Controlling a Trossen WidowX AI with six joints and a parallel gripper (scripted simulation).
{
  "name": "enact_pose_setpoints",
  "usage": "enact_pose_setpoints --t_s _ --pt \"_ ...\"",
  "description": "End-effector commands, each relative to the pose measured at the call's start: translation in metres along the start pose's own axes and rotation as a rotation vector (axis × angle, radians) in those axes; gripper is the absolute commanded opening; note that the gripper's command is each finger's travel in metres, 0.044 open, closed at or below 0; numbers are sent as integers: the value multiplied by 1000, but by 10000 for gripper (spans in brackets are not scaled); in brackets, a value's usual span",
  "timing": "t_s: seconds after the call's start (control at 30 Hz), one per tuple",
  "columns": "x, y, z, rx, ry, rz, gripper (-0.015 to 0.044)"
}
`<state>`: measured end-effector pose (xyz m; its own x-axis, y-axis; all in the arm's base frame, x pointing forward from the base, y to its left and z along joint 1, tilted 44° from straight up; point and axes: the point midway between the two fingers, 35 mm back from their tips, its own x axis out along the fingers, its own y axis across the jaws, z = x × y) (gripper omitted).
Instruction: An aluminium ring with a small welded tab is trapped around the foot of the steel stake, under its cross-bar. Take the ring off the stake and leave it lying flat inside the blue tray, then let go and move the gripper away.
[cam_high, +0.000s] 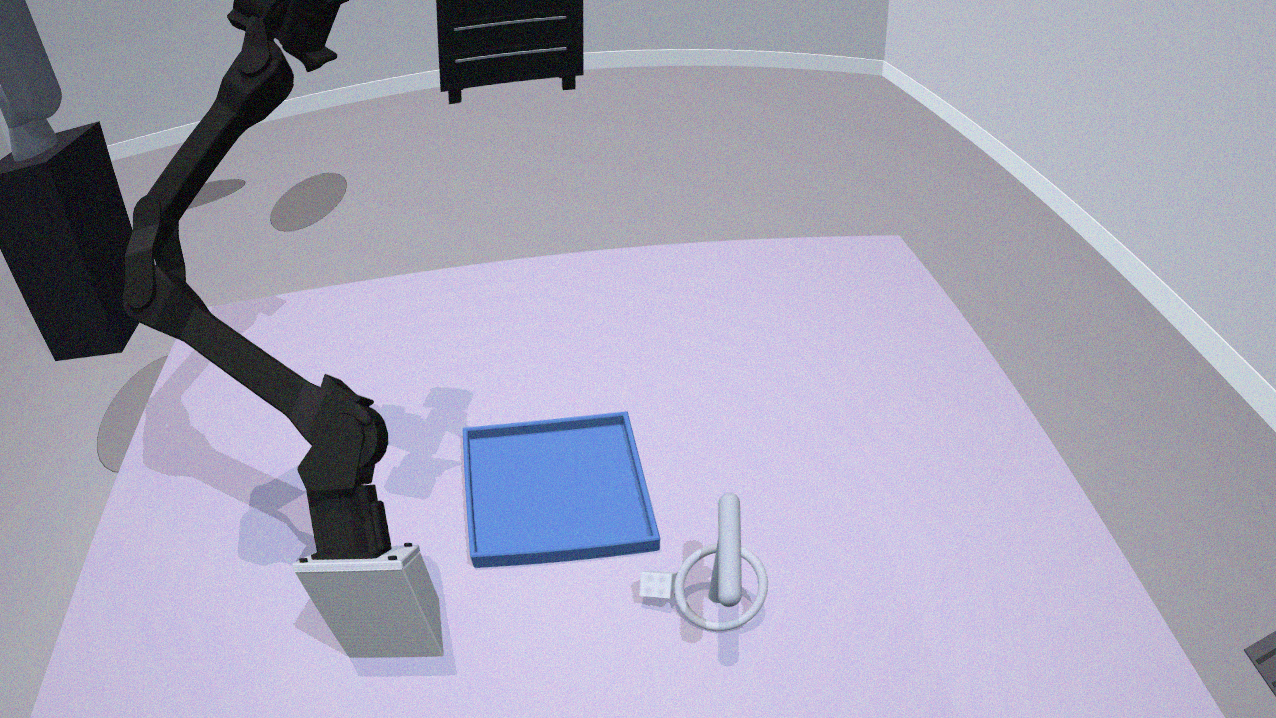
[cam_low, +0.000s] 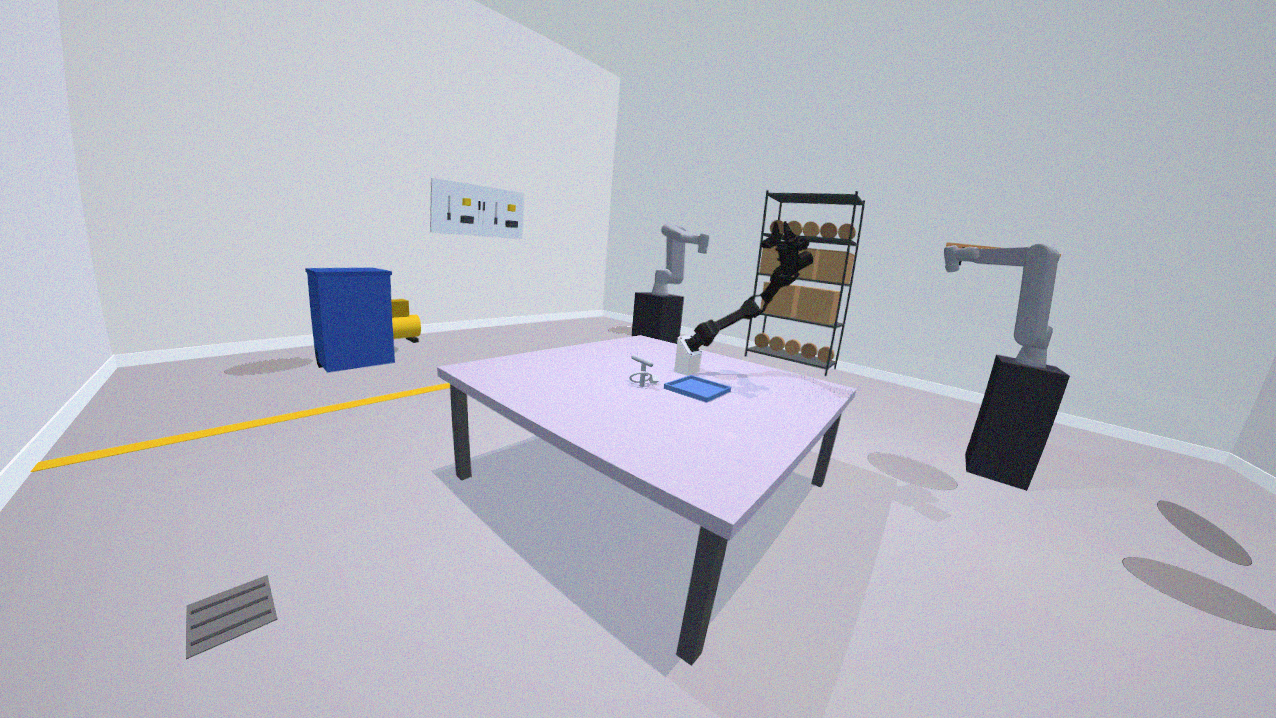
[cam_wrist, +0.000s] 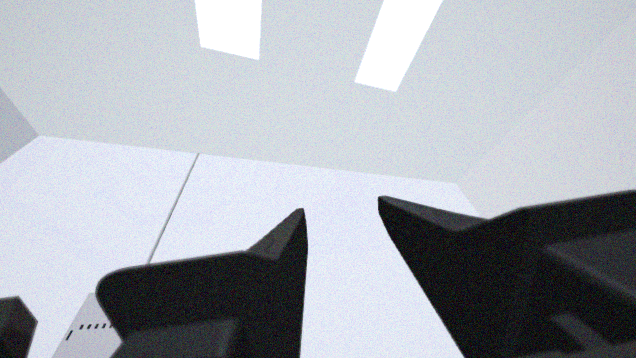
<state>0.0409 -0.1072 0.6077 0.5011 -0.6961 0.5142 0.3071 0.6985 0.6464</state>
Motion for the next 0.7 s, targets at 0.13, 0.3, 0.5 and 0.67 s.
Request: enact_pose_setpoints --t_s 0.13,0.3,0.5,0.67 --pt "12 17 -53 -70 84 67 200" --pt "16 23 -79 -102 127 98 200" --pt "20 28 -116 -143 190 138 200" --pt "22 31 -149 -177 250 171 200"
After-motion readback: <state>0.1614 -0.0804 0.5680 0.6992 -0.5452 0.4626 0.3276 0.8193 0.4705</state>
